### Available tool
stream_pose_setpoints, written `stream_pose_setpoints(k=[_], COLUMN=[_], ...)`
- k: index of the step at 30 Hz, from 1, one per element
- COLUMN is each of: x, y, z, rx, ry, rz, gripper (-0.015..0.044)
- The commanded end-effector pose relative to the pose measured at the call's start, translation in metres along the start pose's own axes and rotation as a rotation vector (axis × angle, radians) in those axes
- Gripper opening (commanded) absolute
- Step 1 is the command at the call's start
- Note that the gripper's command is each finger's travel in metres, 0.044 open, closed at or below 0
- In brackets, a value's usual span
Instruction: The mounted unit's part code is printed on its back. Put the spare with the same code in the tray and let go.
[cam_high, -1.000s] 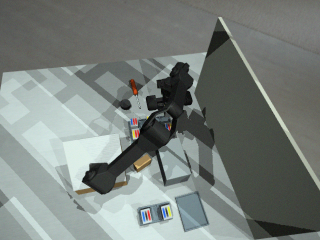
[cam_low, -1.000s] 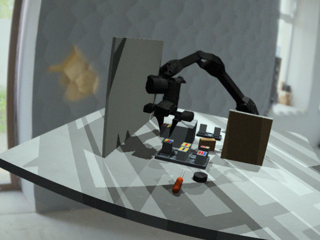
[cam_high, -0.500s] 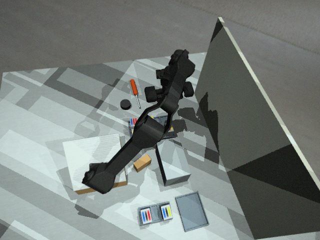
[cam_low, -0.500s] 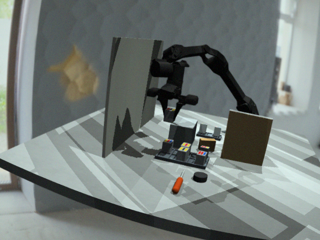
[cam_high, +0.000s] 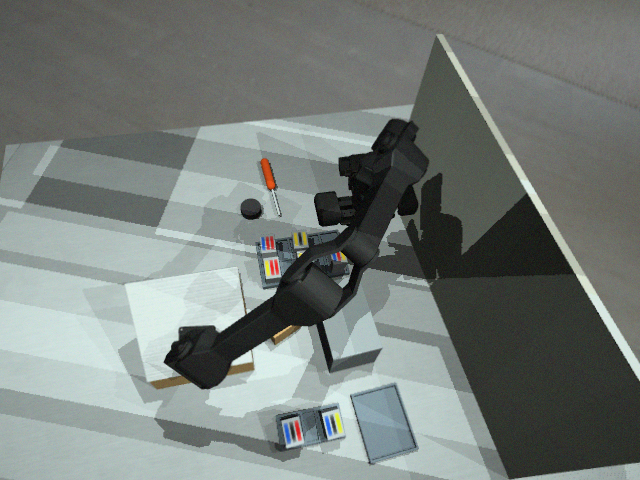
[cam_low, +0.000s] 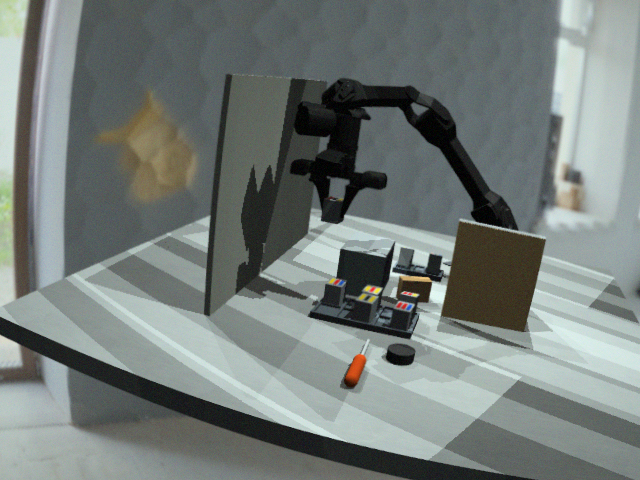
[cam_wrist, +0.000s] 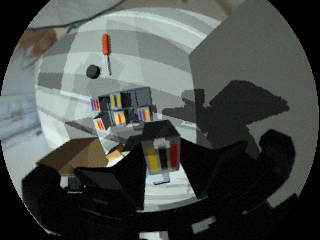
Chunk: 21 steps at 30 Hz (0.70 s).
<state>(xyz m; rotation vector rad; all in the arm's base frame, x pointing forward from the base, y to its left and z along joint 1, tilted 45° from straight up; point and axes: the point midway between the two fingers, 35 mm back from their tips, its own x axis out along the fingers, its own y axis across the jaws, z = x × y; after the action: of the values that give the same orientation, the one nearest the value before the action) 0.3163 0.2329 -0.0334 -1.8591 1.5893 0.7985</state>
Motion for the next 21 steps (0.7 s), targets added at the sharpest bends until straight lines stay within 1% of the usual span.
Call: stream_pose_setpoints(k=[1, 11, 21], x=[-0.002, -0.008, -0.010], y=[-0.010, -0.031, -0.037], z=[-0.026, -0.099, -0.174], rx=[-0.013, -0.010, -0.005], ry=[0.000, -0.013, -0.009], rz=[0.001, -0.011, -0.021], gripper=[0.0000, 0.0000, 0.0000])
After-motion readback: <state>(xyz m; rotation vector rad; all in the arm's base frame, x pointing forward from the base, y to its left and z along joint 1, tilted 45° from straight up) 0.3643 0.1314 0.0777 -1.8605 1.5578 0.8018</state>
